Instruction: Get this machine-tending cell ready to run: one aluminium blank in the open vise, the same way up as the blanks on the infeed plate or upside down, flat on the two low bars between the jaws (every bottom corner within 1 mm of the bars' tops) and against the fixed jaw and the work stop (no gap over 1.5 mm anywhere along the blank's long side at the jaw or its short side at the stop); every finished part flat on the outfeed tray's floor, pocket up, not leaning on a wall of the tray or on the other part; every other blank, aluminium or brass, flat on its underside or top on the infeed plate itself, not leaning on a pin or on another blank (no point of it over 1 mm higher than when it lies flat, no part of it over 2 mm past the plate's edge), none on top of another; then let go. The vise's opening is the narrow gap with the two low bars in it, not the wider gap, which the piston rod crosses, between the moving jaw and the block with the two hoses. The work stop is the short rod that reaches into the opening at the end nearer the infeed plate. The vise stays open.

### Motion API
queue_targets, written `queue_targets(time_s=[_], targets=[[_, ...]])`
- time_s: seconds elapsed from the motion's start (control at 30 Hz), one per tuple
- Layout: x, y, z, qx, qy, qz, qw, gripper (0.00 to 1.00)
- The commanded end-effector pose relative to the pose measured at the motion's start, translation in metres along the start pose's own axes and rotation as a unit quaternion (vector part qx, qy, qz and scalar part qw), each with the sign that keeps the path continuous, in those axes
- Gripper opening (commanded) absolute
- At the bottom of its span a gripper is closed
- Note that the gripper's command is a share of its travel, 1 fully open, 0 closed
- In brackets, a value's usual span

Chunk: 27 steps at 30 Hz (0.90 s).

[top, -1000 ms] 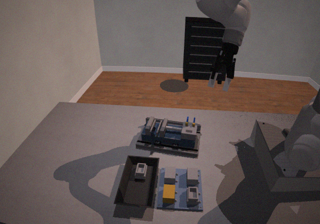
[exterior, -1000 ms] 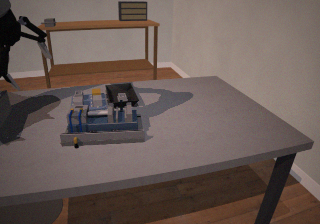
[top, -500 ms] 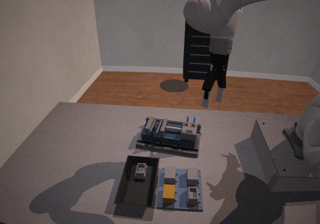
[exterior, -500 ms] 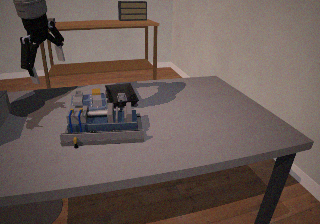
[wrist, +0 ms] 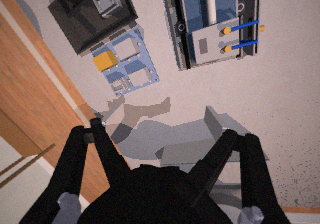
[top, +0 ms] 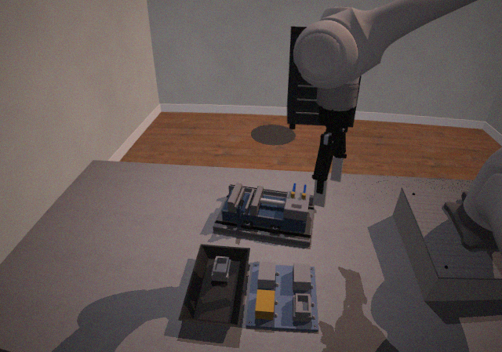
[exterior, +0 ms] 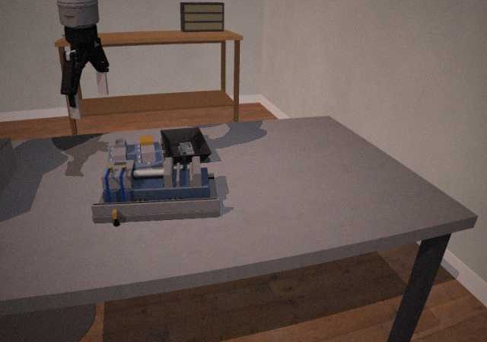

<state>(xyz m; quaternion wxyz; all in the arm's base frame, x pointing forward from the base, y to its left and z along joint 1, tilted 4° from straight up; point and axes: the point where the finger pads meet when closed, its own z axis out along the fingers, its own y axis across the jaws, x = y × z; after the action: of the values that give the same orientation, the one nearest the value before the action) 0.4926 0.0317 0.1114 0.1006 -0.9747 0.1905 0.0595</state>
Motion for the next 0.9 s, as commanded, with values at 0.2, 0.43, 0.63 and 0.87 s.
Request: queue_targets(time_s=[0.2, 0.43, 0.63, 0.87], targets=[[-0.023, -0.077, 0.024, -0.041, 0.01, -0.074, 0.996, 1.0], [-0.041, -0.115, 0.039, -0.063, 0.021, -0.108, 0.992, 1.0], [-0.058, -0.145, 0.05, -0.078, 0.032, -0.135, 0.987, 1.0], [-0.061, -0.15, 0.051, -0.08, 0.033, -0.139, 0.986, 1.0]])
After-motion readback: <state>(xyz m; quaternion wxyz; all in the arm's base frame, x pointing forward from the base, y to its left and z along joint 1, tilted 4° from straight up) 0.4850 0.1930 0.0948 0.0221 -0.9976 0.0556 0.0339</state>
